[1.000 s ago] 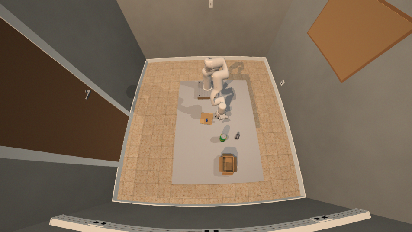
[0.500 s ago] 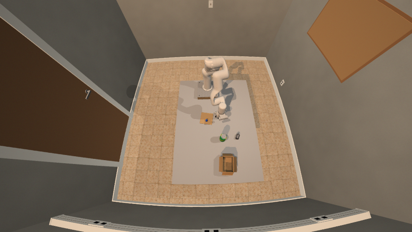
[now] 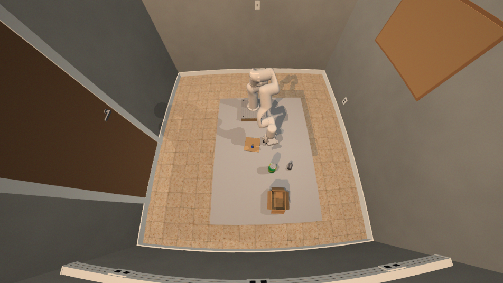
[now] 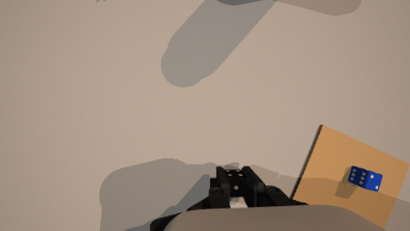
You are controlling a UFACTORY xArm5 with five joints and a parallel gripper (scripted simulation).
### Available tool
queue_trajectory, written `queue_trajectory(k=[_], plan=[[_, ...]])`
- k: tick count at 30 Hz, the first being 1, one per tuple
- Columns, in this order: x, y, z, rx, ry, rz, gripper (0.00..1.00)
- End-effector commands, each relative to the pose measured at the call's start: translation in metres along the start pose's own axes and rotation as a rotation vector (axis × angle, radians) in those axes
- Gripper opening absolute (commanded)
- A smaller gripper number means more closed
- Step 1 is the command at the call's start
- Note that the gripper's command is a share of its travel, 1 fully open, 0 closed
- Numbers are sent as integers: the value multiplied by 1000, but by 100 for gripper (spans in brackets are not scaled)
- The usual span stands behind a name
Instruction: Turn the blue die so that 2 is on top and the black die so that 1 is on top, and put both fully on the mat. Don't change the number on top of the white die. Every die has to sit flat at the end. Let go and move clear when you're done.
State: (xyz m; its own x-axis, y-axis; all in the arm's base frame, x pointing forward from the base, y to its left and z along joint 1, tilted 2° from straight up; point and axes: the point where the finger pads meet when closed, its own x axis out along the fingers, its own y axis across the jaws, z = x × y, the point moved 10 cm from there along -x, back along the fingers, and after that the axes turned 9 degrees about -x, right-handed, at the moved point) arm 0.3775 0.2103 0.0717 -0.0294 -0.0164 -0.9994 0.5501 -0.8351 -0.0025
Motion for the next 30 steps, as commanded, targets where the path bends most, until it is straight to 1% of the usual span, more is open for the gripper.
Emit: queue_trajectory(k=[1,6,10,15,23,24,25,26,30], plan=[[-29,0,-1,0,5,0,15],[-67,0,-1,0,5,0,15],[-84,-1,-1,0,5,0,15],[-87,-1,-1,0,5,0,15],[-88,1,0,3,5,0,15],[-88,11,4,21,6,0,15],[-89,31,13,59,6,-2,15],[-91,57,27,112,7,-4,15],[-91,57,27,112,7,-4,15]])
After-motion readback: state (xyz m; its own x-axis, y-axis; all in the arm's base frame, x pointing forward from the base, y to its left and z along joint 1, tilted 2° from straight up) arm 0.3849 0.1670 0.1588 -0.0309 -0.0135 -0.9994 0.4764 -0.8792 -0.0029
